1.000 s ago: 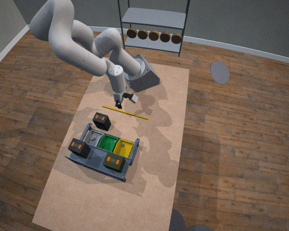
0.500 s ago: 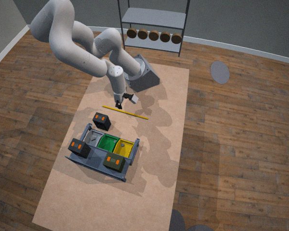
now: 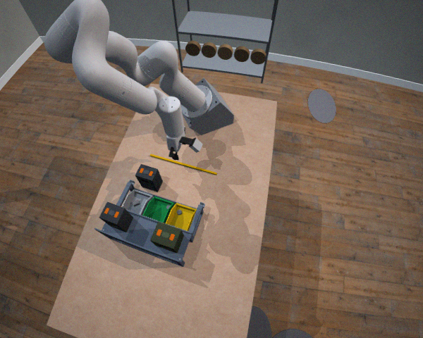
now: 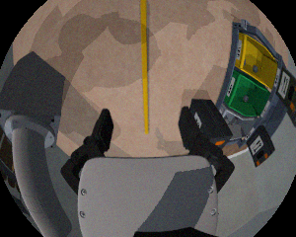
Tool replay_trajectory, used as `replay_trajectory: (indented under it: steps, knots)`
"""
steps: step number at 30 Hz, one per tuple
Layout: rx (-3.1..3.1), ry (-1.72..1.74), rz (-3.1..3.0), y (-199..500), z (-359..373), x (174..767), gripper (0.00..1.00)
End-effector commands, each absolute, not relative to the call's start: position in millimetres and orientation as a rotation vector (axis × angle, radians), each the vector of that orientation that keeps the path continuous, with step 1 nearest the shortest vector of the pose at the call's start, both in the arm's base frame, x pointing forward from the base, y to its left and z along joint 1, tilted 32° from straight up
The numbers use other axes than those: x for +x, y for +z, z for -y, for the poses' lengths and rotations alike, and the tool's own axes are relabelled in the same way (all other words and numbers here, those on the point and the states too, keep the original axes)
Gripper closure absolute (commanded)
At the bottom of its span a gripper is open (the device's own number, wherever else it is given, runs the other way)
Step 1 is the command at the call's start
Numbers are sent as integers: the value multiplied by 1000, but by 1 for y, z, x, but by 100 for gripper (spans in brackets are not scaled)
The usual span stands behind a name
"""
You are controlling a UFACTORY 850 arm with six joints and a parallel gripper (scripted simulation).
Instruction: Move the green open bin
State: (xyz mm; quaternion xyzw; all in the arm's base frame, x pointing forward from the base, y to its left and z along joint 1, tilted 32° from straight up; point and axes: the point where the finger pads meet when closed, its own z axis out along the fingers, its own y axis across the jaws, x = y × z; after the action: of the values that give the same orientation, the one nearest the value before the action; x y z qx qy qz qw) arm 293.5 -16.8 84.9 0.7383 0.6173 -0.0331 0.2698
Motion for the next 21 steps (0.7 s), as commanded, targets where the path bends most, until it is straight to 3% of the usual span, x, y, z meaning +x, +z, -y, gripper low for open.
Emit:
replay_trajectory:
  steps: [1, 8, 13, 21]
  knots:
    - [1990, -88, -1663, 85, 17, 294, 0]
    - [1990, -88, -1663, 85, 17, 294, 0]
    - [1990, -88, -1664, 102, 22, 340, 0]
    - [1990, -88, -1664, 102, 22, 340, 0]
